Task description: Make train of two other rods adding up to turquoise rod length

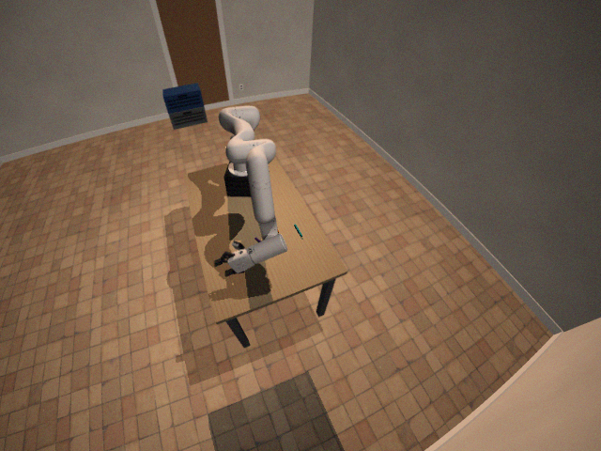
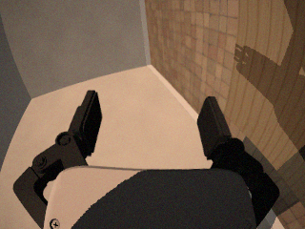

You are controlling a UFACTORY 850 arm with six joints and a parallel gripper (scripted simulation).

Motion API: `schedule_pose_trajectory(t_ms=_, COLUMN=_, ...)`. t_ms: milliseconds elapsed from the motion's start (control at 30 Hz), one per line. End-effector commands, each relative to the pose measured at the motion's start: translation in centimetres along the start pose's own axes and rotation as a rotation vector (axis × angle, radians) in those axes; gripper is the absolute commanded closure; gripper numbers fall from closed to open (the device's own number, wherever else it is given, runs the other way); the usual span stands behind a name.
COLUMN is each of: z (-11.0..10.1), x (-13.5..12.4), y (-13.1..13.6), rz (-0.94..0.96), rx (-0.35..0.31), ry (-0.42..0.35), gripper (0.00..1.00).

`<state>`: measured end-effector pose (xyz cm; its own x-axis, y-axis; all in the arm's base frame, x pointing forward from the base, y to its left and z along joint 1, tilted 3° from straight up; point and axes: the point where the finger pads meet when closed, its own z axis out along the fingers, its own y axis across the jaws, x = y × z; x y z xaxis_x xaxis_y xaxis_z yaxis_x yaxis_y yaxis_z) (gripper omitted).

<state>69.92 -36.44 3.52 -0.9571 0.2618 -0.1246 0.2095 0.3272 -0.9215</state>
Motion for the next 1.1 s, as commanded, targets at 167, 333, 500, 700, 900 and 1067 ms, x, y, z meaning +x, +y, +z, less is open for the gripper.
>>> schedule_pose_trajectory(t_ms=167, z=-3.1, x=1.1, y=-0.9, rz=0.263, rx=-0.117, ry=0.057, gripper=0.0)
schedule_pose_trajectory(t_ms=333, z=-4.8, x=1.7, y=-1.3, rz=0.388, rx=-0.162, ry=0.101, gripper=0.0)
schedule_pose_trajectory(t_ms=500, z=-6.5, x=2.4, y=-1.6, rz=0.512, rx=-0.205, ry=0.15, gripper=0.0)
schedule_pose_trajectory(t_ms=700, z=-8.5, x=3.1, y=-2.0, rz=0.65, rx=-0.247, ry=0.21, gripper=0.0)
schedule_pose_trajectory(t_ms=900, z=-10.6, x=4.0, y=-2.5, rz=0.796, rx=-0.286, ry=0.28, gripper=0.0)
schedule_pose_trajectory(t_ms=1067, z=-12.5, x=4.8, y=-2.8, rz=0.918, rx=-0.314, ry=0.344, gripper=0.0)
